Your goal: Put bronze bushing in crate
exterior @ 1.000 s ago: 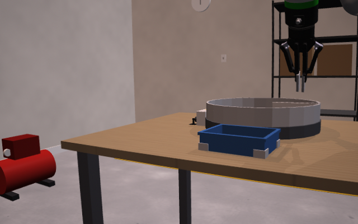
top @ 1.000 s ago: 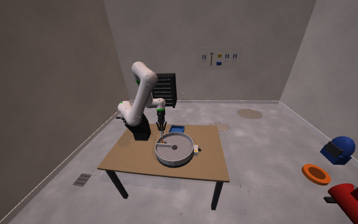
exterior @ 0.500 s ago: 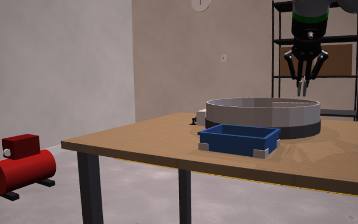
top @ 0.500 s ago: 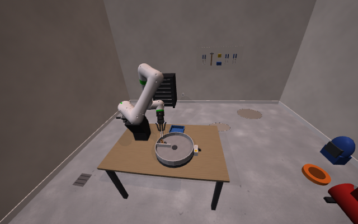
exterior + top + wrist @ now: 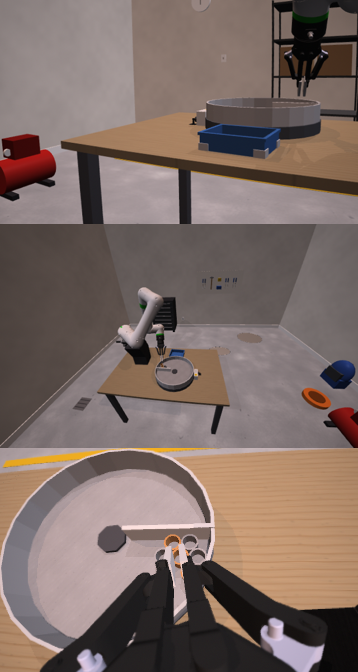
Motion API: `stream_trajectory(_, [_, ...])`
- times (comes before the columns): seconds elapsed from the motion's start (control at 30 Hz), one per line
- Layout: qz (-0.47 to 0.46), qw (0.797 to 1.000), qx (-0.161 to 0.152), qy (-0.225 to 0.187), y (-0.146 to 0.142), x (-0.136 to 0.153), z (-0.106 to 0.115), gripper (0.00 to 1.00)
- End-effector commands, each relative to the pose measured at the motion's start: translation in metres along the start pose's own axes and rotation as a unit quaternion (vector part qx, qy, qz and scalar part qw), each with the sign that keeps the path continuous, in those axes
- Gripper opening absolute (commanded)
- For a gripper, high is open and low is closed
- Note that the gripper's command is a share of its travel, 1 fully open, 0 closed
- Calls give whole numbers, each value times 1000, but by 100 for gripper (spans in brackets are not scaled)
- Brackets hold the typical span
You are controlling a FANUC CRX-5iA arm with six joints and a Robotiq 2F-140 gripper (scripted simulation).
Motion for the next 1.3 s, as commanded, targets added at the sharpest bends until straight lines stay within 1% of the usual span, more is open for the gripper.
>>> stream_trajectory(0.0, [0, 1000, 0, 0, 0, 0, 0, 6])
stream_trajectory(1.27, [1, 1000, 0, -1, 3, 3, 3, 6])
Point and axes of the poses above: the point where the finger pads meet when closed, its own z axis back along the fingers, its own y axis across the jaws, x = y × z, the point moved 6 cm from there along z, back along the fingers, and after that the axes turned 10 degrees about -z, right-handed, at the moved point
